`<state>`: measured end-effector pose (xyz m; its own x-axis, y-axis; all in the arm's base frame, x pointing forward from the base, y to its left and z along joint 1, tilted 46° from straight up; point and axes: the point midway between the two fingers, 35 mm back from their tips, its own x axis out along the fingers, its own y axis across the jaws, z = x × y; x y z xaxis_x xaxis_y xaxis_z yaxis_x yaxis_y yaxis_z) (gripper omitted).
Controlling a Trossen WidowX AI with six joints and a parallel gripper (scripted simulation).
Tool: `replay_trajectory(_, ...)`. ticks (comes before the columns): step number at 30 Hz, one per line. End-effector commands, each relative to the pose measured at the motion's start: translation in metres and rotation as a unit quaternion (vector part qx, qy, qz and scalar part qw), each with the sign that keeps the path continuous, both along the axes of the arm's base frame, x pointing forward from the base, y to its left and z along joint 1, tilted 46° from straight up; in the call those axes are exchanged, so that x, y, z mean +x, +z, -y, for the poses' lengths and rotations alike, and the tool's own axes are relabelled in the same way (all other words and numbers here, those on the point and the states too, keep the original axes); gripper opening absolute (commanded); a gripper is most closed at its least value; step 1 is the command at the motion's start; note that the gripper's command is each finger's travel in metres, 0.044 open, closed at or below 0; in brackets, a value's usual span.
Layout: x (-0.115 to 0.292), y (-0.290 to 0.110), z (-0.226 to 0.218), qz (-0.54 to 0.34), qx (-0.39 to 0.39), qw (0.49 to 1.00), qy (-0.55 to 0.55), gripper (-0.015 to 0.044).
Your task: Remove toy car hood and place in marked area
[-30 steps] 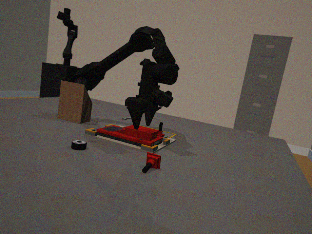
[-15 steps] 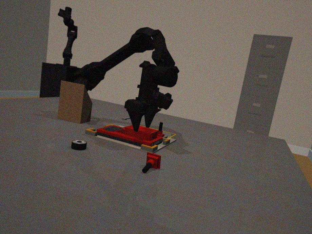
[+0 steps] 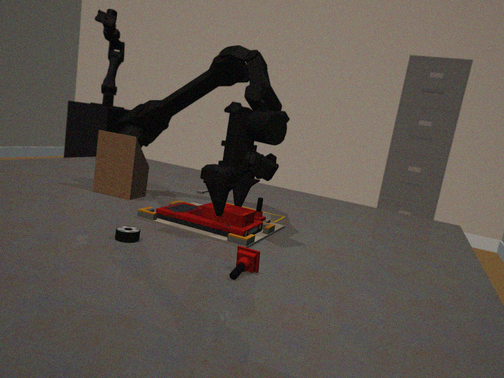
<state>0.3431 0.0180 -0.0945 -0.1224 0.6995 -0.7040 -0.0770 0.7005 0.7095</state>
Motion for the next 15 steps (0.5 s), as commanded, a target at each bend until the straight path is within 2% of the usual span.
replay_trajectory(1,-0.0005,-0.0013,-0.0018,-0.001,0.002,1.0,-0.002,0.044)
replay_trajectory(6,-0.0009,-0.003,-0.0036,-0.001,0.002,1.0,-0.002,0.044)
replay_trajectory(10,-0.0004,-0.0021,-0.0021,0.0,0.0,1.0,0.0,0.0335)
replay_trajectory(15,-0.0004,-0.0021,-0.0021,0.0,0.0,1.0,0.0,0.0302)
